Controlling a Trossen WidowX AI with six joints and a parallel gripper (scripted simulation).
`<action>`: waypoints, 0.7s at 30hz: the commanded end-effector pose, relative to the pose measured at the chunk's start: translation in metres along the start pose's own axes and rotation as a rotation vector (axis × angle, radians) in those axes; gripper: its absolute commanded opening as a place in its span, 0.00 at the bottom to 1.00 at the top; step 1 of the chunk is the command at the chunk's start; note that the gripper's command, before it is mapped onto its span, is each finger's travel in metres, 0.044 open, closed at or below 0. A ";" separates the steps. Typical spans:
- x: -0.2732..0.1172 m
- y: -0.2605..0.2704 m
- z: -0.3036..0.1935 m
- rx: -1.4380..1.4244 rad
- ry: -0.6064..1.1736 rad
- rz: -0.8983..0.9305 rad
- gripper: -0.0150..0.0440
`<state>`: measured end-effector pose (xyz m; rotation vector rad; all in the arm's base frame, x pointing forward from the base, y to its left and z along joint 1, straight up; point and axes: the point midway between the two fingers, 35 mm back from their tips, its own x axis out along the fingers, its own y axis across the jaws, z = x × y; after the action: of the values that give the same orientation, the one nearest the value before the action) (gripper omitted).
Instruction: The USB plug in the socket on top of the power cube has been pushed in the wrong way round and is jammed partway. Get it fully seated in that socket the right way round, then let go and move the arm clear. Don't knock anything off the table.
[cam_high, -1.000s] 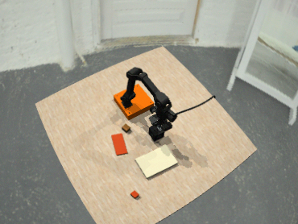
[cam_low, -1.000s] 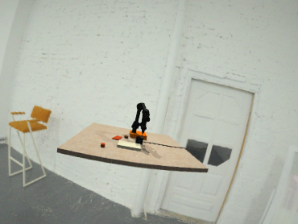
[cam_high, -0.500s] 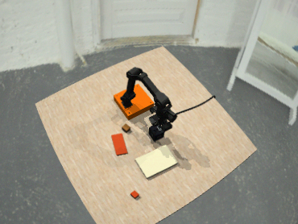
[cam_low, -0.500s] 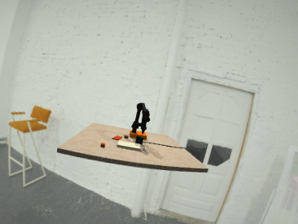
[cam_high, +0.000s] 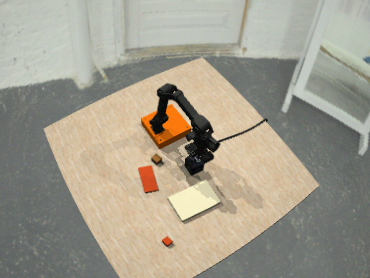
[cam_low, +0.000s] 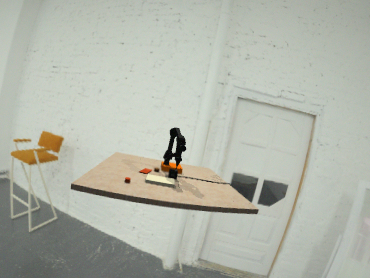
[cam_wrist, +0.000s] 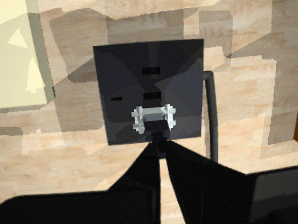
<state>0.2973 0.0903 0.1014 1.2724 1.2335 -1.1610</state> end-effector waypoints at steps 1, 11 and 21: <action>0.001 0.000 0.000 0.004 0.003 -0.001 0.25; 0.002 0.000 0.000 0.004 0.003 -0.001 0.25; 0.004 0.000 0.000 0.004 0.003 -0.001 0.25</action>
<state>0.2973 0.0905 0.0989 1.2734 1.2350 -1.1606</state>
